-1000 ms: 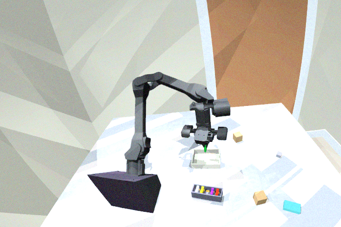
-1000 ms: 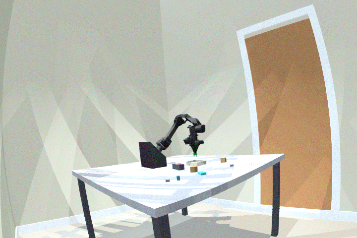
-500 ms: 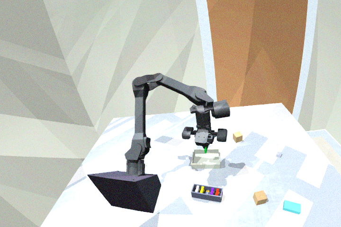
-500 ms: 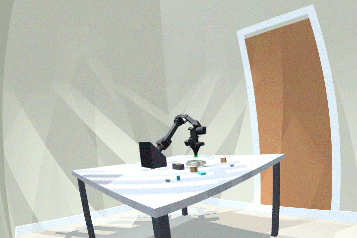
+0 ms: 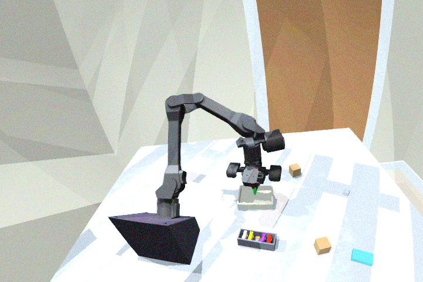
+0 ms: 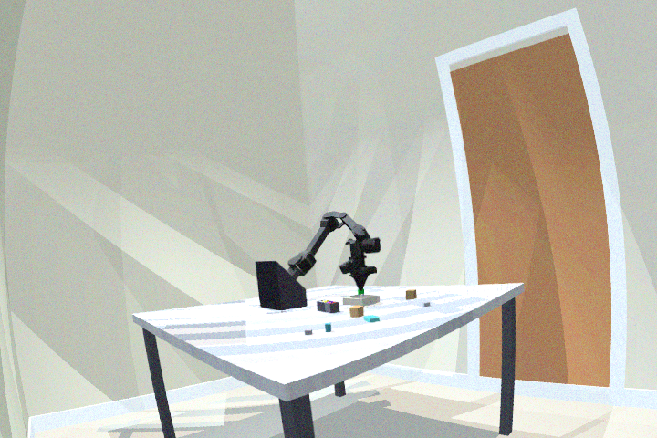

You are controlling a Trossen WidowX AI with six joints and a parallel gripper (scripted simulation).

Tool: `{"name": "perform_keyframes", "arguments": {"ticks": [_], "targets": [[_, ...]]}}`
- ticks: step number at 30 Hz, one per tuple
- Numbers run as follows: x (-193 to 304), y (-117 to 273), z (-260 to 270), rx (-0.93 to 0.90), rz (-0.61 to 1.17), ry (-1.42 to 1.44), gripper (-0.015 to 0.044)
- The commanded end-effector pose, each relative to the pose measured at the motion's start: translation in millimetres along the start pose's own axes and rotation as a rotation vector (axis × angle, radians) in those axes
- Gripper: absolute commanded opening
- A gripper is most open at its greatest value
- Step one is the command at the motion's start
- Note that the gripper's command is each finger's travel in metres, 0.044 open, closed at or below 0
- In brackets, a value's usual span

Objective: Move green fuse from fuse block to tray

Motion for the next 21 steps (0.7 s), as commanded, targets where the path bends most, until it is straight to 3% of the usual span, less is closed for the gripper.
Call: {"name": "perform_keyframes", "arguments": {"ticks": [1,12,16,21], "targets": [[0.0,0.5,0.1,-0.001,0.0,0.0,0.0052],[-0.1,2.5,0.3,-0.001,-0.001,0.0,0.033],[-1.2,35.5,0.1,-0.001,-0.007,-0.008,0.033],[-1.2,37.5,-0.1,-0.001,-0.007,-0.009,0.033]]}}
Point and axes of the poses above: the point midway between the two fingers, 35 mm back from their tips, its own y axis back along the fingers, its own z axis across the jaws, x = y × z, the point moved 8 cm from there along y, back along the fingers, and after that the axes turned 7 degrees about y, right-handed, at the moved point
